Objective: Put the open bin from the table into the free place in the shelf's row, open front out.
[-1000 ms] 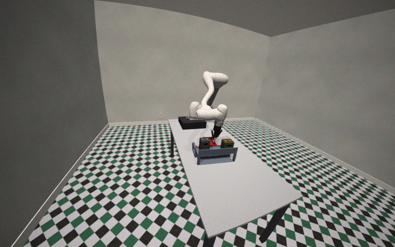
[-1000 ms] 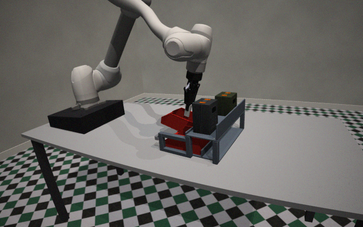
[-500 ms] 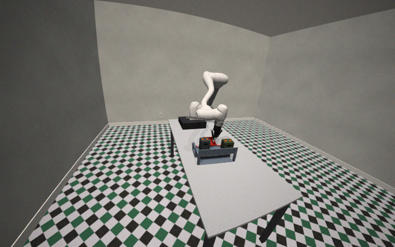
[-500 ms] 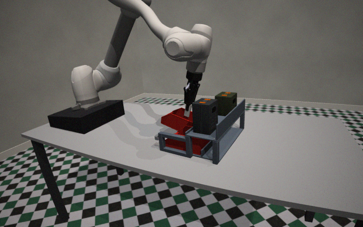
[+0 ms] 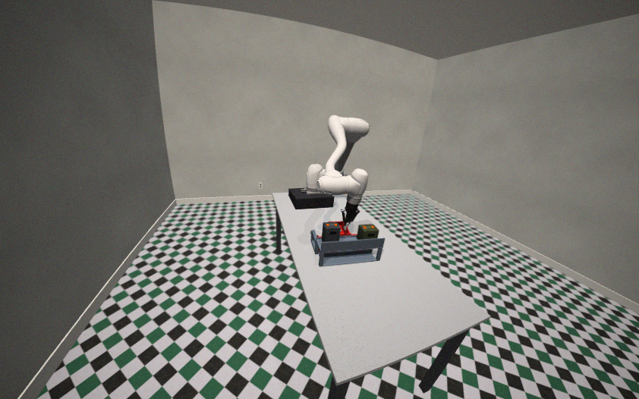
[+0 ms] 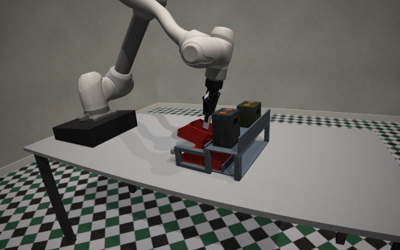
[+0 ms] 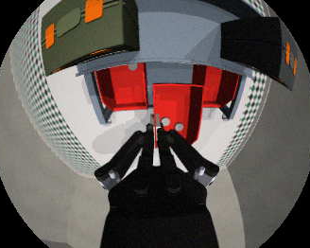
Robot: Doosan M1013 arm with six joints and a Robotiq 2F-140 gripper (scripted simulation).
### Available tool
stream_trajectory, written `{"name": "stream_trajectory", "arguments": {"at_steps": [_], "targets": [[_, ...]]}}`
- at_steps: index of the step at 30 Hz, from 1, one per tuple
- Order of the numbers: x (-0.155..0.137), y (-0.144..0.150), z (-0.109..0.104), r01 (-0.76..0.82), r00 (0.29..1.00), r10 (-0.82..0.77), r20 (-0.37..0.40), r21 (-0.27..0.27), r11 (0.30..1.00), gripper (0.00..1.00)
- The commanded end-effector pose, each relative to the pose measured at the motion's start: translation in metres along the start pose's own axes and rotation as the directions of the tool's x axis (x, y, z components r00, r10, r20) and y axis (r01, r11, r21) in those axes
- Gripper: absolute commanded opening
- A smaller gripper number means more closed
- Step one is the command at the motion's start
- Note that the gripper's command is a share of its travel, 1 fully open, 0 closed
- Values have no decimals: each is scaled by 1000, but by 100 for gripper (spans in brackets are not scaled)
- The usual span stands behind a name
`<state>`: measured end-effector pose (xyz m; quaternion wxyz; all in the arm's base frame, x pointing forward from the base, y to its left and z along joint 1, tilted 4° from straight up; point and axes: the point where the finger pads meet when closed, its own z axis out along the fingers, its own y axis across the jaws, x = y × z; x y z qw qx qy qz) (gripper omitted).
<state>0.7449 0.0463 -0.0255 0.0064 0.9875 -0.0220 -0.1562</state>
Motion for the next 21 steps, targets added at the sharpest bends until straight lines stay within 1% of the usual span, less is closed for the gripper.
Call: {"name": "stream_trajectory", "arguments": {"at_steps": [1,21], "targets": [[0,0,0,0,1000,0,0,0,1000,0],[1,0,6,0,1000,0,0,0,1000,0]]}}
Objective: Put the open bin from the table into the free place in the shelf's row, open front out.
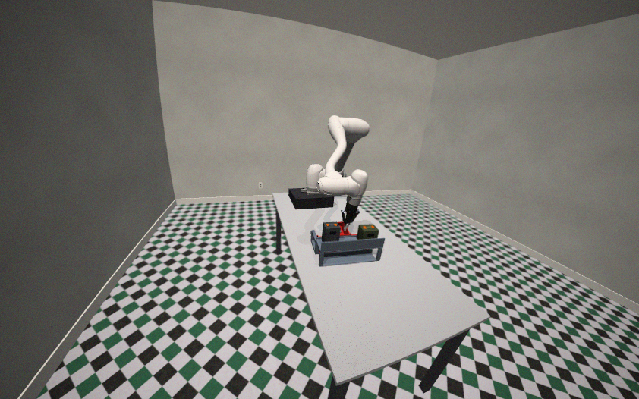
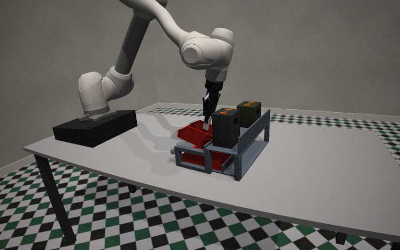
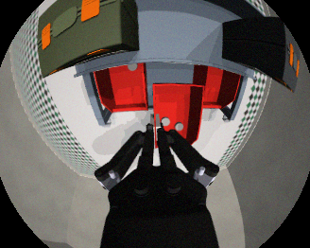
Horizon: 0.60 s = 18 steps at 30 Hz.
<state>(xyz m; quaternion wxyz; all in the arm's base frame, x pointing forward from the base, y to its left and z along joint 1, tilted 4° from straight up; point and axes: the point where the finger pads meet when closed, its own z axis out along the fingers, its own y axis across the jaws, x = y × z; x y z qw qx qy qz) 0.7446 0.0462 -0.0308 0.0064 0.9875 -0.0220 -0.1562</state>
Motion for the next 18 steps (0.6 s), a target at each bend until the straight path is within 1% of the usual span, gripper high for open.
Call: {"name": "stream_trajectory", "arguments": {"at_steps": [1,18], "targets": [[0,0,1,0,1000,0,0,0,1000,0],[2,0,6,0,1000,0,0,0,1000,0]]}}
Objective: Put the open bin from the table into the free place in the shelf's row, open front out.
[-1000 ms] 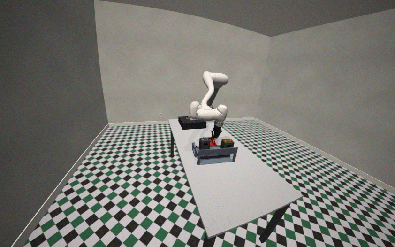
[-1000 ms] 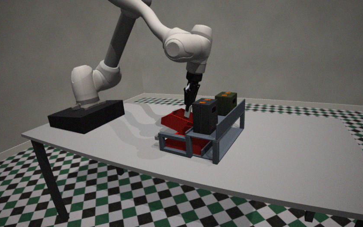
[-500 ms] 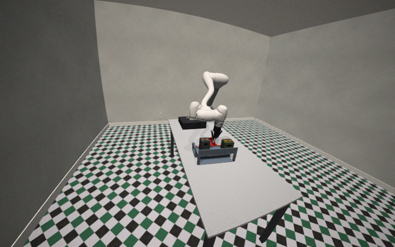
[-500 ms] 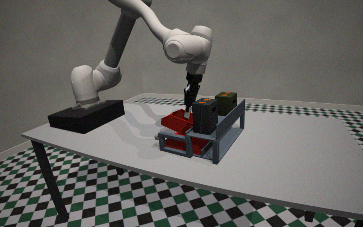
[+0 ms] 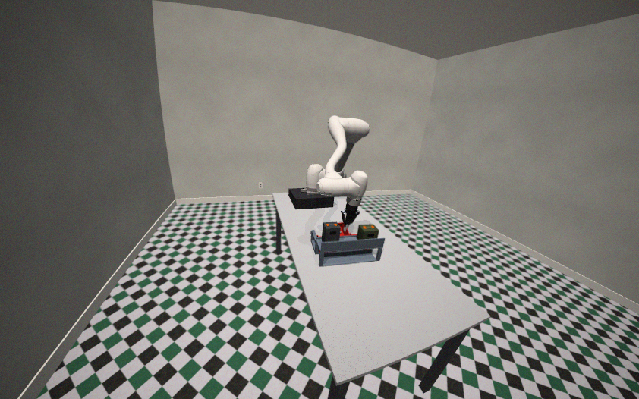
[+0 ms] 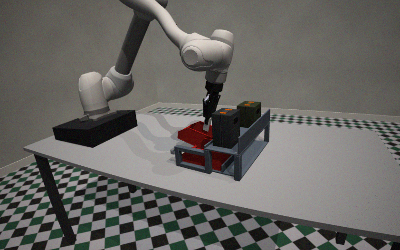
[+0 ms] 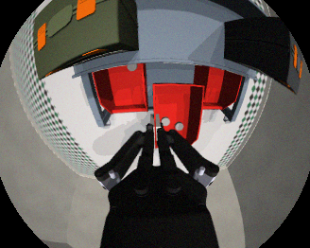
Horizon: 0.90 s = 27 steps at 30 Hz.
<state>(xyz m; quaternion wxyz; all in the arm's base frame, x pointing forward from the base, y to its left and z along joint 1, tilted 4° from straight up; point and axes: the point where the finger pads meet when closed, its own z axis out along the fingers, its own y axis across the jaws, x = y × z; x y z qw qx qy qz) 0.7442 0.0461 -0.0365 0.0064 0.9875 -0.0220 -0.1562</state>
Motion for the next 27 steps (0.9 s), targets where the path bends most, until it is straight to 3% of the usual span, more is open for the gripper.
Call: {"name": "stream_trajectory", "arguments": {"at_steps": [1,27], "targets": [[0,0,1,0,1000,0,0,0,1000,0],[1,0,5,0,1000,0,0,0,1000,0]]}}
